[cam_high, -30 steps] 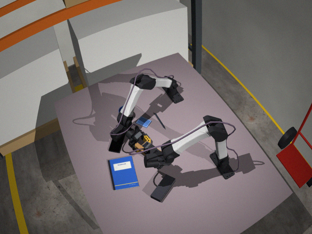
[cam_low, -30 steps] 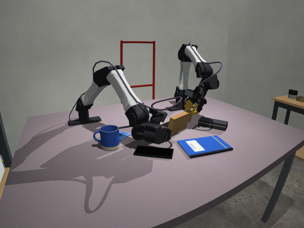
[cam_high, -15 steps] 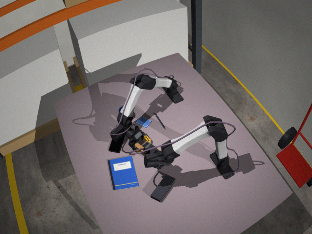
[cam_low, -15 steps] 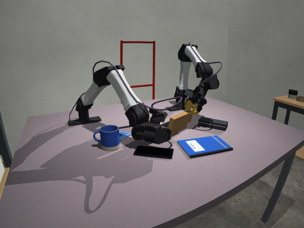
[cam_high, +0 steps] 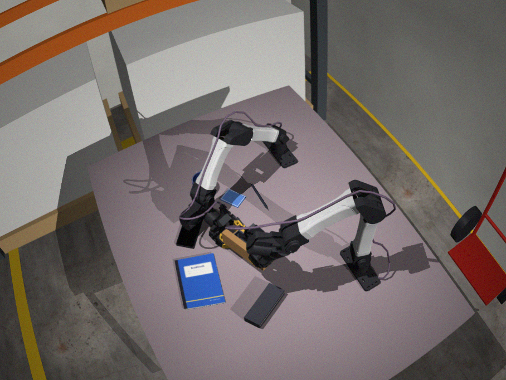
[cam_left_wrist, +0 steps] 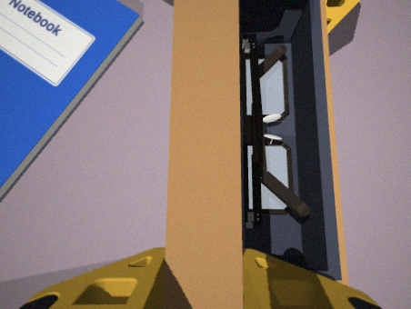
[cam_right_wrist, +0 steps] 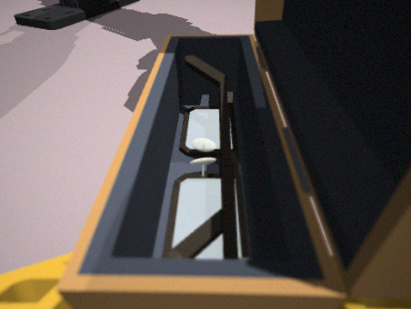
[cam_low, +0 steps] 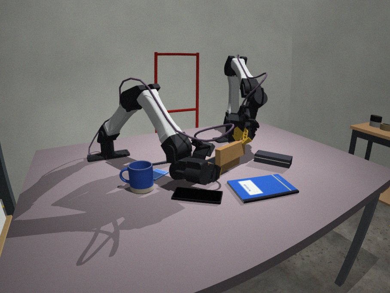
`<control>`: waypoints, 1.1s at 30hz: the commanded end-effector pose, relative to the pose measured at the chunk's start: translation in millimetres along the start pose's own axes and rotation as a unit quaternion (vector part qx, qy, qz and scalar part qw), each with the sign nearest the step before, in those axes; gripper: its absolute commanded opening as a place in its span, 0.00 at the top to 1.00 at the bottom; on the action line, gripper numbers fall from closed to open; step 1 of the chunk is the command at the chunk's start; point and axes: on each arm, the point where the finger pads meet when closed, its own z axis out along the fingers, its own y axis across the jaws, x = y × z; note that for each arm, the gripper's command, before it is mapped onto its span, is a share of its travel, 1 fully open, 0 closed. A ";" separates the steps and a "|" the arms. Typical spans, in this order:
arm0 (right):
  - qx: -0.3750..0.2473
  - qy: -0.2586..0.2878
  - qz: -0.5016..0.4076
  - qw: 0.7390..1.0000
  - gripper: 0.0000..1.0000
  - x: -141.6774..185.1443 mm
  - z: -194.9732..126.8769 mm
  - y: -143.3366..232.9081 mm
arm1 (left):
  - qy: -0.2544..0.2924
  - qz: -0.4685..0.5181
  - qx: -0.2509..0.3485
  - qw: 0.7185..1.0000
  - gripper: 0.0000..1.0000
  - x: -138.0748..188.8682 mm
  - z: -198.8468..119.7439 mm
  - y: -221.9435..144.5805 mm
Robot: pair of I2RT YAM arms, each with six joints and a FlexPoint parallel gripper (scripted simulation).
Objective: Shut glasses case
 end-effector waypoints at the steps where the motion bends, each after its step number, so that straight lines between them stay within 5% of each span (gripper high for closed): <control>1: 0.007 -0.003 -0.010 1.000 0.51 -7.8 -4.3 -4.4 | -0.009 0.037 -0.051 0.998 0.88 -6.0 -2.7 -4.0; 14: 0.007 -0.003 -0.010 1.000 0.51 -7.8 -4.3 -4.4 | -0.011 0.124 -0.168 0.978 0.88 -5.8 -2.8 -20.4; 33: 0.007 -0.003 -0.010 1.000 0.51 -7.8 -4.3 -4.4 | 0.004 0.245 -0.333 0.911 0.88 8.2 14.1 -45.5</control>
